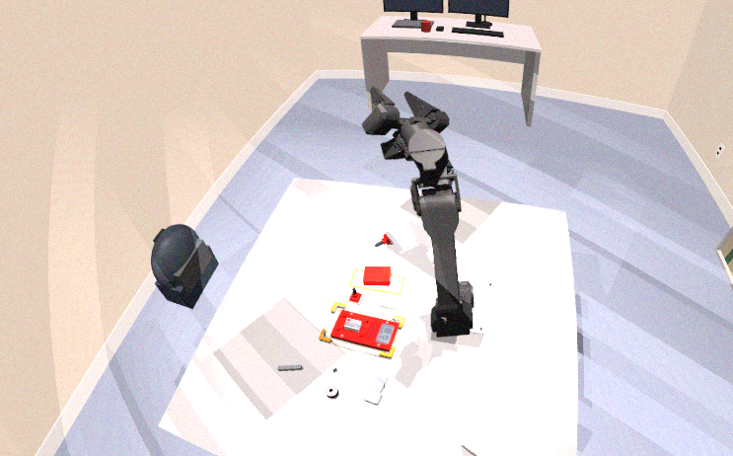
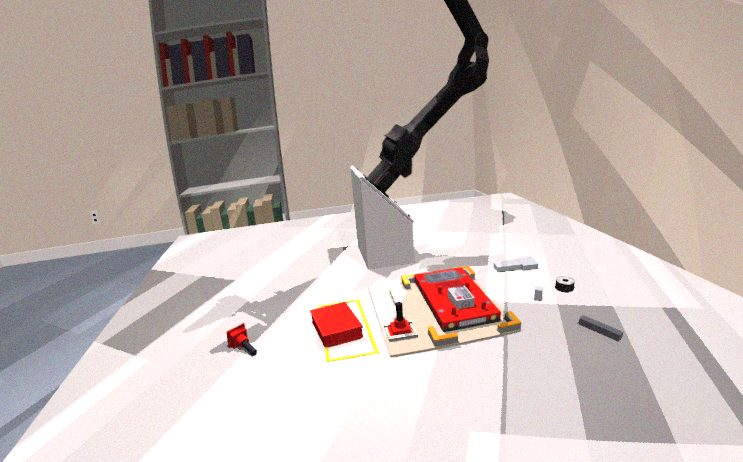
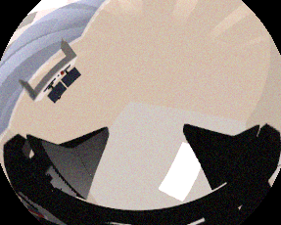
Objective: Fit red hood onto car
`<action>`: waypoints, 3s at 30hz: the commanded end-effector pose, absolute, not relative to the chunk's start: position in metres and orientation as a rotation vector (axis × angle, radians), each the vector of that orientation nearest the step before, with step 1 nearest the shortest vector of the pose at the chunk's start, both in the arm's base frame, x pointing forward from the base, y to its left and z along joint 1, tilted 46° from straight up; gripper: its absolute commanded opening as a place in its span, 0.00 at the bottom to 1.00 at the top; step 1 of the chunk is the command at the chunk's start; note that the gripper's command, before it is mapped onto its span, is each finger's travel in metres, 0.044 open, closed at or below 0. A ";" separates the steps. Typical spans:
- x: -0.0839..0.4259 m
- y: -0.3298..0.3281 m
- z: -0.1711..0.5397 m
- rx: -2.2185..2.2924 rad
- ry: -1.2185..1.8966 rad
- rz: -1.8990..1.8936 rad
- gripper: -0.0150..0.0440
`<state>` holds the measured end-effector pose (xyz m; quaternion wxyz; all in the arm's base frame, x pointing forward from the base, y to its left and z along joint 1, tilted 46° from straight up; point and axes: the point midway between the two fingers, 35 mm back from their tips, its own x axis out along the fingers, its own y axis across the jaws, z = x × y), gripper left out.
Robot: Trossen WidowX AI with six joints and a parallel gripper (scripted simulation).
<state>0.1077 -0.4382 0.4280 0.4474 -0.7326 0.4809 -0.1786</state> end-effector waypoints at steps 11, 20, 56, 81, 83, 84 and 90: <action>0.220 -0.447 0.256 -1.276 0.920 -0.118 1.00; 0.286 -0.404 0.140 -0.869 0.854 0.104 1.00; 0.299 -0.090 -0.144 0.545 1.335 0.654 1.00; 0.303 -0.077 -0.159 0.545 1.334 0.653 1.00; 0.303 -0.075 -0.161 0.545 1.334 0.653 1.00; 0.303 -0.075 -0.161 0.545 1.334 0.653 1.00; 0.304 -0.071 -0.165 0.545 1.334 0.653 1.00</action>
